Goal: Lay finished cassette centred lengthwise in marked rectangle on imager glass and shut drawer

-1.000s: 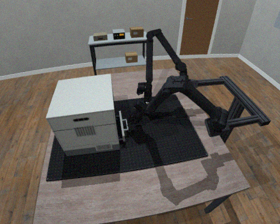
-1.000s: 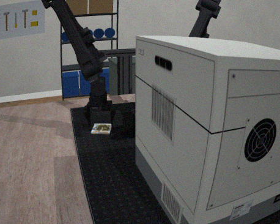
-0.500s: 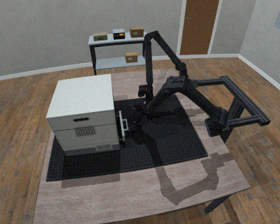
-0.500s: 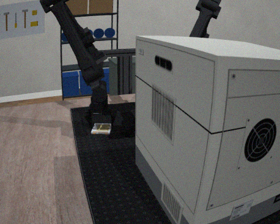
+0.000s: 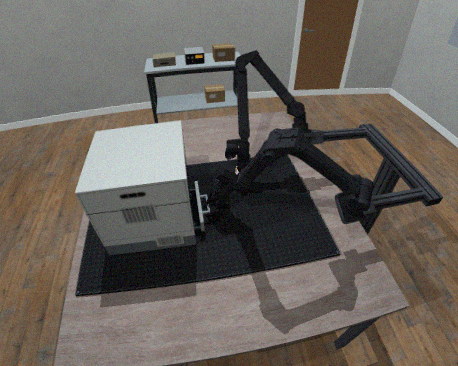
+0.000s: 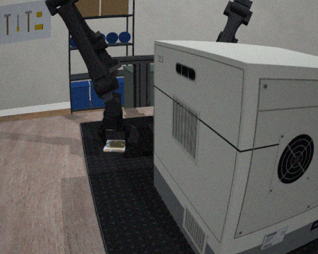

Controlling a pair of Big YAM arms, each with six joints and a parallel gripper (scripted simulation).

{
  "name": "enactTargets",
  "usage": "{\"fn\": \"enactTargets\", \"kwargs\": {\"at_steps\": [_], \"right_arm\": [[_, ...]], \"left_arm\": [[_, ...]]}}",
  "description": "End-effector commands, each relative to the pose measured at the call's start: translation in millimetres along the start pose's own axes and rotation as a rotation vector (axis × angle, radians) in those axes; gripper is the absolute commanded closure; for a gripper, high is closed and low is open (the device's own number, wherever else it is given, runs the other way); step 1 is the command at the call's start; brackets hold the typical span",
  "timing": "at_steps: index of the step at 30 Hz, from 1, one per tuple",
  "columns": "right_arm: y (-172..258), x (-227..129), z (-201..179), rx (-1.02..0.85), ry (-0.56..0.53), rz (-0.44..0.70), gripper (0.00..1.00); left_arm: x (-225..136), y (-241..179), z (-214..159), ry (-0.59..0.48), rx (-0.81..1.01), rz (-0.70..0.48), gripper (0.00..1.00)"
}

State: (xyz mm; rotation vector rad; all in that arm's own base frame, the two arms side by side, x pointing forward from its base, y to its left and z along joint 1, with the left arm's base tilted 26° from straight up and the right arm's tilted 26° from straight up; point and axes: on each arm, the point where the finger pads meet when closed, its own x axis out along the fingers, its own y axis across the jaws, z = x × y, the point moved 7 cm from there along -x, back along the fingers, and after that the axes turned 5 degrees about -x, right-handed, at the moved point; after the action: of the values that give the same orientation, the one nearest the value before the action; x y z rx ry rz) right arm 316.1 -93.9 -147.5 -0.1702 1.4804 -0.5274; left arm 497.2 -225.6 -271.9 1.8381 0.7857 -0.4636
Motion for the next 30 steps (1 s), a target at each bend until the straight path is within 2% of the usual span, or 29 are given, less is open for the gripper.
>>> {"fn": "enactTargets", "kwargs": {"at_steps": [1,3,6,7,10,13,15,17,21,22,30], "right_arm": [[2,-7,7,0.005,-0.032,0.001,0.41],[3,-17,7,0.005,-0.034,0.002,0.64],[3,-36,5,0.002,-0.030,-0.001,0.30],[3,-43,5,0.002,-0.030,-0.001,0.23],[5,-51,4,0.002,-0.028,-0.001,0.23],[19,-71,16,0.006,-0.037,0.001,0.23],[33,-72,19,0.000,-0.025,-0.002,0.23],[43,-73,24,-0.001,-0.024,-0.002,0.23],[51,-69,24,-0.007,-0.012,-0.004,0.23],[51,-69,24,-0.007,-0.013,-0.004,0.23],[45,-72,30,0.015,-0.022,0.000,0.23]], "left_arm": [[16,7,4,-0.003,-0.017,0.024,0.75],[16,7,4,-0.002,-0.017,0.023,0.77],[14,6,6,-0.005,-0.013,0.024,0.78],[13,6,8,-0.008,-0.013,0.025,0.78],[12,6,9,-0.010,-0.012,0.026,0.80],[9,-2,6,-0.008,0.000,0.013,0.88],[9,-4,5,-0.007,0.005,0.006,0.94],[6,11,4,-0.009,-0.007,0.021,1.00],[6,10,3,-0.008,-0.008,0.020,1.00],[7,10,2,-0.008,-0.008,0.019,0.96],[3,8,6,-0.013,-0.007,0.020,0.96]]}}
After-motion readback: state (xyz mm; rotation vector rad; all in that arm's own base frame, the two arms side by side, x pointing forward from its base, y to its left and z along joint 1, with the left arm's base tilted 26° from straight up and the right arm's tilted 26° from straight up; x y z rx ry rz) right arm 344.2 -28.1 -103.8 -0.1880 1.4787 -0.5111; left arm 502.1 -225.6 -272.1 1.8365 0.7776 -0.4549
